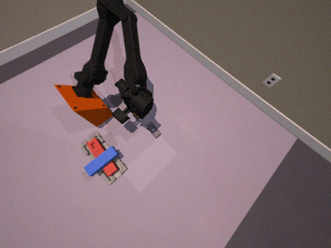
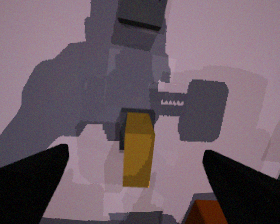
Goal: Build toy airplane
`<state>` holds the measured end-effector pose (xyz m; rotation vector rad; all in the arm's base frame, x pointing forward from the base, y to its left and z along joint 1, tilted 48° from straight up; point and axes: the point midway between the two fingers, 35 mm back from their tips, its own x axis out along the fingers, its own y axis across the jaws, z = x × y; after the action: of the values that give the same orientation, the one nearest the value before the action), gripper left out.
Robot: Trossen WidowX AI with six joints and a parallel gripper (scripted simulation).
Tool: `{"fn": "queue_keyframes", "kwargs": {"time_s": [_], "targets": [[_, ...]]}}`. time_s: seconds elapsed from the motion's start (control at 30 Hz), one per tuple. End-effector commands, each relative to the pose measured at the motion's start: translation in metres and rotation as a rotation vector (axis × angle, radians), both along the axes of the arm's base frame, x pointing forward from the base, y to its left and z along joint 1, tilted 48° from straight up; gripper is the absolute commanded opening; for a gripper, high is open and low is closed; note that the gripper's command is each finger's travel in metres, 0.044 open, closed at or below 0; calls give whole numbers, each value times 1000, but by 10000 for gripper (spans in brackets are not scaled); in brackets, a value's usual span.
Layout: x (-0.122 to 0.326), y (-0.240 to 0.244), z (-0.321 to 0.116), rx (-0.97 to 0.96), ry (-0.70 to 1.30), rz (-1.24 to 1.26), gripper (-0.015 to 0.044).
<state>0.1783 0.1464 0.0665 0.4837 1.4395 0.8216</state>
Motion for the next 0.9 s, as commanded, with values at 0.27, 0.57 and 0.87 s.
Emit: {"fn": "queue_keyframes", "kwargs": {"time_s": [0.27,0.57,0.87], "targets": [[-4,14,-16,-4,14,0,440],[-7,24,-23,1,15,-1,440],[-7,24,-23,1,15,-1,230]]}}
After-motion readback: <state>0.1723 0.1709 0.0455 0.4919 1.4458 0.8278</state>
